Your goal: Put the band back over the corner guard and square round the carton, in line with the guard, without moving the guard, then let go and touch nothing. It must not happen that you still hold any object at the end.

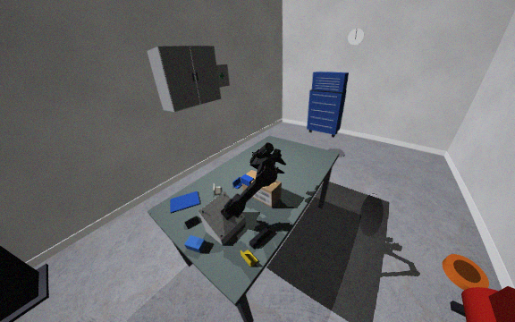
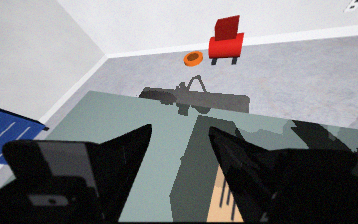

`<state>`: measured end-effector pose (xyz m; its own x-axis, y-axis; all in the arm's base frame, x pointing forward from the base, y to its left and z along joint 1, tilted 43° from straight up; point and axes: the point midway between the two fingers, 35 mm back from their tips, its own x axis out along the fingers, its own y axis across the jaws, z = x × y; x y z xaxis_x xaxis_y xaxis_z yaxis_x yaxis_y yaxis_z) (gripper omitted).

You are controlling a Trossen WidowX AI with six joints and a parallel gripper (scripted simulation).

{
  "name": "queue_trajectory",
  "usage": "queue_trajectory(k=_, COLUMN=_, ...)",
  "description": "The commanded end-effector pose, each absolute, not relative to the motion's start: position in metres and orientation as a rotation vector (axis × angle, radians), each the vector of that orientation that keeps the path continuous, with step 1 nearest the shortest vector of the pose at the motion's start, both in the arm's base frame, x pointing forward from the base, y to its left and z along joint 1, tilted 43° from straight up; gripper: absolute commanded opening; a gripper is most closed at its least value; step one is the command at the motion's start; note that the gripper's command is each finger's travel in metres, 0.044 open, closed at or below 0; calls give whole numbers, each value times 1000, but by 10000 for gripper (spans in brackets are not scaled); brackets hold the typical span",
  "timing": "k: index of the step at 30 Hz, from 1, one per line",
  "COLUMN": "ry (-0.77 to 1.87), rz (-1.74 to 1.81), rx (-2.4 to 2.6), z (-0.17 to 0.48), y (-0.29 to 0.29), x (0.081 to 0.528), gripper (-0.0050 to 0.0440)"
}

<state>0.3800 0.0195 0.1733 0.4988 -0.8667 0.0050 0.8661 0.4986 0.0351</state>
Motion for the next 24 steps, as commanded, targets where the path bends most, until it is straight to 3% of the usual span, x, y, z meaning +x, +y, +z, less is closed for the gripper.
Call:
queue_trajectory(k=1, ry=-23, rz=-1048, rx=29, z=173, y=20, x=380, gripper=305)
queue_trajectory(k=2, ry=-23, rz=-1048, rx=29, z=173, y=20, x=380, gripper=305)
queue_trajectory(k=10, ry=60, rz=-926, rx=-84, z=169, y=39, x=402, gripper=119)
queue_trajectory(k=24, ry=172, rz=-834, rx=-212, z=156, y=52, x=413, gripper=119)
